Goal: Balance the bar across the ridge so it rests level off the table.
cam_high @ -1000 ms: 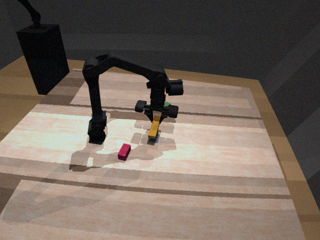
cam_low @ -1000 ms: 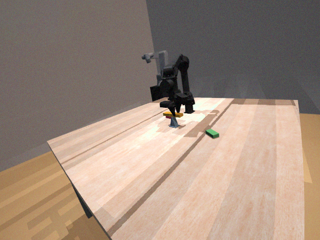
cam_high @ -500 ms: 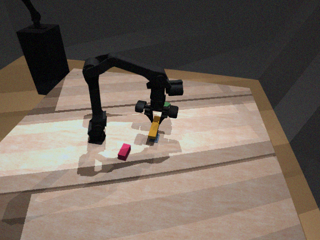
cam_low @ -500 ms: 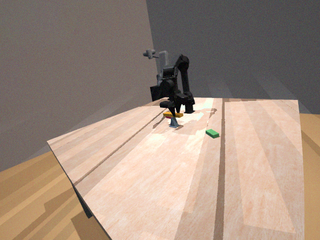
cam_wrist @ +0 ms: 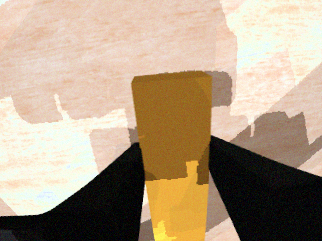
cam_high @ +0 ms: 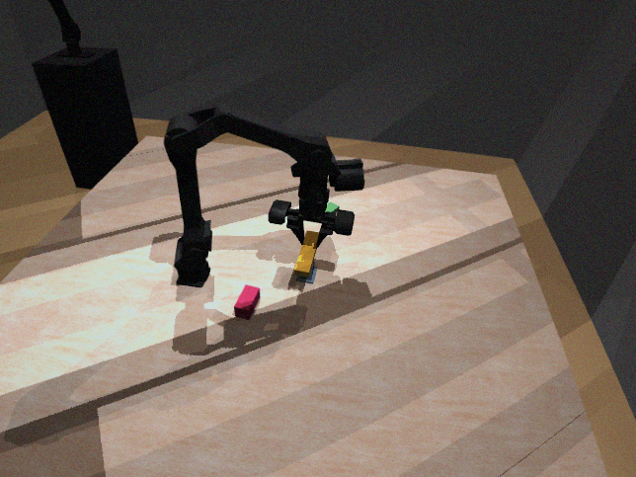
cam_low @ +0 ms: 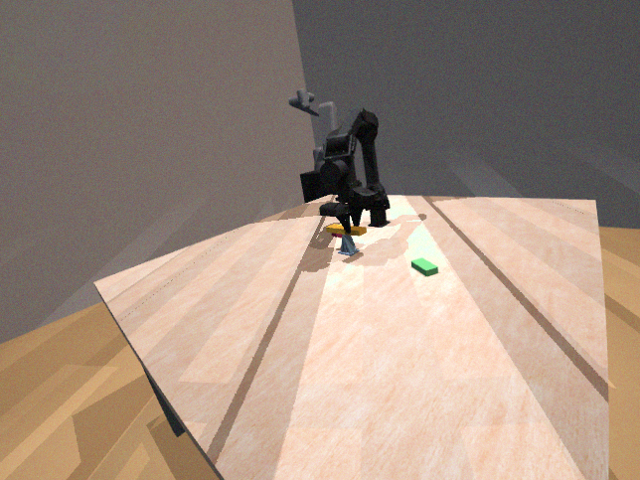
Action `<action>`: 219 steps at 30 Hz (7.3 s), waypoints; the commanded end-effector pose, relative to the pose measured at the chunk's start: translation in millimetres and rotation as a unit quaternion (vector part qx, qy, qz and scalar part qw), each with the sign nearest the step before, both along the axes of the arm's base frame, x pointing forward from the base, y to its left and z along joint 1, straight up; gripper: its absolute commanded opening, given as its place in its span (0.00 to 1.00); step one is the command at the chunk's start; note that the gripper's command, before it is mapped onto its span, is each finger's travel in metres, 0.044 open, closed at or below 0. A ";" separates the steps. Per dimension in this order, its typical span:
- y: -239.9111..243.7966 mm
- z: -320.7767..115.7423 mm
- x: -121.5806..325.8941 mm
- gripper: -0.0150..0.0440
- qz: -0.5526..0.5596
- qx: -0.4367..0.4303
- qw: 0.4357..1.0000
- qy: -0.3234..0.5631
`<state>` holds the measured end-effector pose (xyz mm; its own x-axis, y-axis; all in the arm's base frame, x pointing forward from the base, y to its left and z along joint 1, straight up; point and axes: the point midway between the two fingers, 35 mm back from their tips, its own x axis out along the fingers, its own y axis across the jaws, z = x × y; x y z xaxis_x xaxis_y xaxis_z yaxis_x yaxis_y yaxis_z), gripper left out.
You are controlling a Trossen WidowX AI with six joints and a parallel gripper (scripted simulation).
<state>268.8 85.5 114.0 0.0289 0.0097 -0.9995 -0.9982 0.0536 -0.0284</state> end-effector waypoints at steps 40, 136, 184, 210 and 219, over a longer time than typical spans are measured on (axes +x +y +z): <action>-0.2 -3.9 0.0 0.25 0.000 0.000 1.000 0.000; 0.0 -3.8 0.1 0.54 0.000 0.000 1.000 -0.001; 0.6 69.4 1.6 1.00 0.000 0.000 1.000 -0.001; -0.9 96.1 -2.9 1.00 0.000 0.000 1.000 -0.001; -0.9 96.1 -2.9 1.00 0.000 0.000 1.000 -0.001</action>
<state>265.7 84.6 209.3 0.0294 0.0084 -0.9995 -0.9982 0.0527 -0.0289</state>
